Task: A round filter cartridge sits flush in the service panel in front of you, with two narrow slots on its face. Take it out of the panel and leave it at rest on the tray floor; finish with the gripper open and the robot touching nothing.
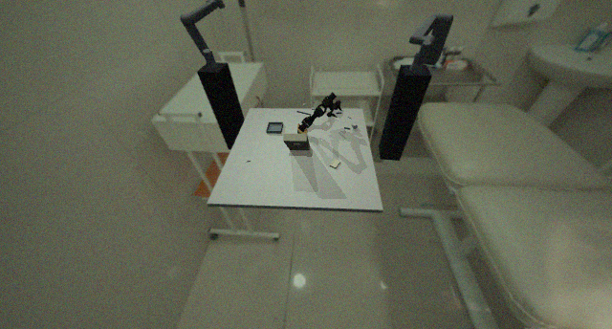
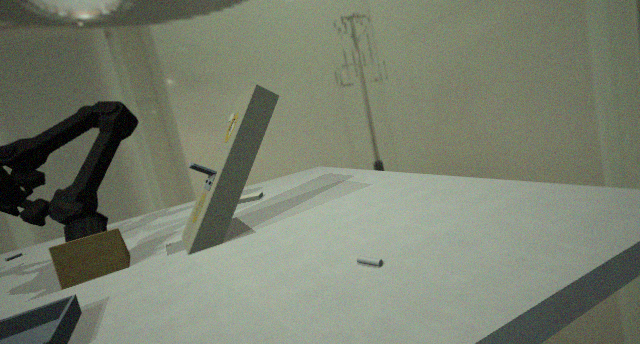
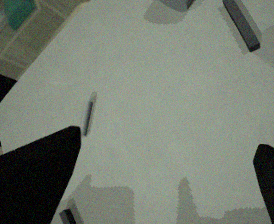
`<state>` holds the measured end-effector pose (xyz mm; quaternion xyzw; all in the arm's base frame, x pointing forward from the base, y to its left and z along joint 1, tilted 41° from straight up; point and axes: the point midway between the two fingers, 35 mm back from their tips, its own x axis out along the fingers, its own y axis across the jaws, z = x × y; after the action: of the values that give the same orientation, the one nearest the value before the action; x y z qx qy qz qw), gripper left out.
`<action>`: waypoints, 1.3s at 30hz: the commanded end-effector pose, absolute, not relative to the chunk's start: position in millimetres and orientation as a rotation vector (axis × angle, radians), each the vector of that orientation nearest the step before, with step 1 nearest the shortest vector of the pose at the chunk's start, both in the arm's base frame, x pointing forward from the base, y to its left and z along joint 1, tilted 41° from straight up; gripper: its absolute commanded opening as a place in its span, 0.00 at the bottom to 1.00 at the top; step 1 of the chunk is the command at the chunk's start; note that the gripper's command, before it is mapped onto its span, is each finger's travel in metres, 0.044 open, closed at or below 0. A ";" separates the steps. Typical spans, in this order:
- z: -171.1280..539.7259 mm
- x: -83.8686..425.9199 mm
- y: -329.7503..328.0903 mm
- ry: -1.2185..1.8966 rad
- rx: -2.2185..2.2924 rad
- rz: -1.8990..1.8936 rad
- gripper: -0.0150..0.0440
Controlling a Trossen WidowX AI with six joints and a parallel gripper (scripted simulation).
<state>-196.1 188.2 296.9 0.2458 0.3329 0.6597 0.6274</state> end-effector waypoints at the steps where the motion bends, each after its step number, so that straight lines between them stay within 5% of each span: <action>1: 296.9 -195.8 188.8 0.762 0.562 1.511 0.89; 11: 294.7 -174.0 224.9 0.683 0.491 1.441 0.45; 39: 287.6 23.6 331.4 0.448 0.161 1.062 0.45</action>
<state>6.8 328.8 286.6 0.0868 0.2156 0.5113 0.8274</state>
